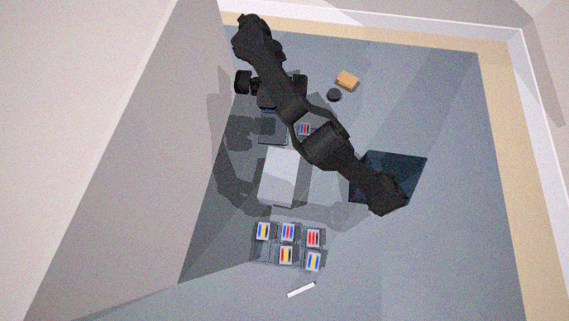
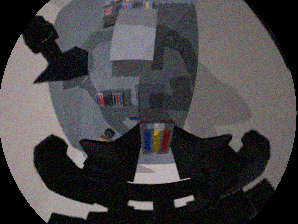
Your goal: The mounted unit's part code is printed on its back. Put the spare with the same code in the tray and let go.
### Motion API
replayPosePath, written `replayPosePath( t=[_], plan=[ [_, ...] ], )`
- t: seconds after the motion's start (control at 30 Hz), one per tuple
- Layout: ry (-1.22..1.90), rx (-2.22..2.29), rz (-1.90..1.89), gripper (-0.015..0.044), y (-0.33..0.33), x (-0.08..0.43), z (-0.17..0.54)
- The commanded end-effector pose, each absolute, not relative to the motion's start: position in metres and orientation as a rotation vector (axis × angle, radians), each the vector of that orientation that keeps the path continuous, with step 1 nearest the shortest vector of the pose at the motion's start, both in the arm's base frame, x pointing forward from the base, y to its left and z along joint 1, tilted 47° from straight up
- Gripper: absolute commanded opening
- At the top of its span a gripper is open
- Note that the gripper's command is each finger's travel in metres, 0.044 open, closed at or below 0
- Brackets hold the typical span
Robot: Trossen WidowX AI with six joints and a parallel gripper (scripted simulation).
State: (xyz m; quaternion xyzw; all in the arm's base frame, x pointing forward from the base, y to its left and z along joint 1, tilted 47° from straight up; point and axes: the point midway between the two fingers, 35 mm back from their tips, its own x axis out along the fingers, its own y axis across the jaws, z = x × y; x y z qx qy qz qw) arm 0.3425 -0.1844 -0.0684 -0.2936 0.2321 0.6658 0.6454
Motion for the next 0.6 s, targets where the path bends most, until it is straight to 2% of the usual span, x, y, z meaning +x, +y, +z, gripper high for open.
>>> replayPosePath(
  t=[0.0,0.57],
  plan=[
    [0.529,-0.669,1.516,0.0000,-0.182,0.343,-0.072],
    [0.530,-0.669,1.516,0.0000,-0.172,0.345,-0.084]
  ],
)
